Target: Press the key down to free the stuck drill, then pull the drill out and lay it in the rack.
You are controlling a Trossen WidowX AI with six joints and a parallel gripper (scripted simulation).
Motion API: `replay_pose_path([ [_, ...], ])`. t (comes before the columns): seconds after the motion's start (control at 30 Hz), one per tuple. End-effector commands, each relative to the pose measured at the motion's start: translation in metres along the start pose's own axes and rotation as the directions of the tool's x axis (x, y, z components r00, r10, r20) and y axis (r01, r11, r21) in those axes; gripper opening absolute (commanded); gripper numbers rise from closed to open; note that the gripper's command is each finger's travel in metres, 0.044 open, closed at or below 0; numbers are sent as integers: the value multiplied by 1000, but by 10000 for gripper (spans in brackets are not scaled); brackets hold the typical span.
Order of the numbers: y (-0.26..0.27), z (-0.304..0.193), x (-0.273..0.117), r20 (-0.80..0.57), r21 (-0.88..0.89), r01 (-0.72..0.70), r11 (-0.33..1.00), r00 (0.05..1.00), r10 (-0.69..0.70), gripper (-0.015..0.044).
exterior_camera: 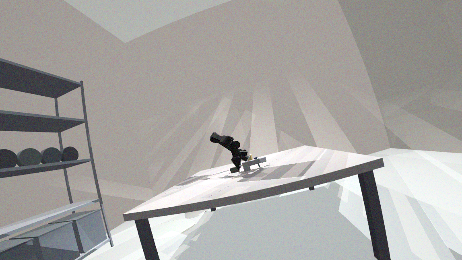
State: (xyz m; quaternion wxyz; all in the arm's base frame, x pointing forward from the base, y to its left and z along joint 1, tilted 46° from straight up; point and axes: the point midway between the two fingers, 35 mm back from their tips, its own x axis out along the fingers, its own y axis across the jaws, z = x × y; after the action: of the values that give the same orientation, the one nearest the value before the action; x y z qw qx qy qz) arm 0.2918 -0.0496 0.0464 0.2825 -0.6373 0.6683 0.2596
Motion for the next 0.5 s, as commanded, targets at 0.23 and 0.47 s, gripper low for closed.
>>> replay_pose_path([
  [0.23, 2, 4, 14, -6, -10, -8, 1000, 1000, 8, 440],
  [0.47, 1, 2, 11, -2, -1, -3, 1000, 1000, 3, 256],
])
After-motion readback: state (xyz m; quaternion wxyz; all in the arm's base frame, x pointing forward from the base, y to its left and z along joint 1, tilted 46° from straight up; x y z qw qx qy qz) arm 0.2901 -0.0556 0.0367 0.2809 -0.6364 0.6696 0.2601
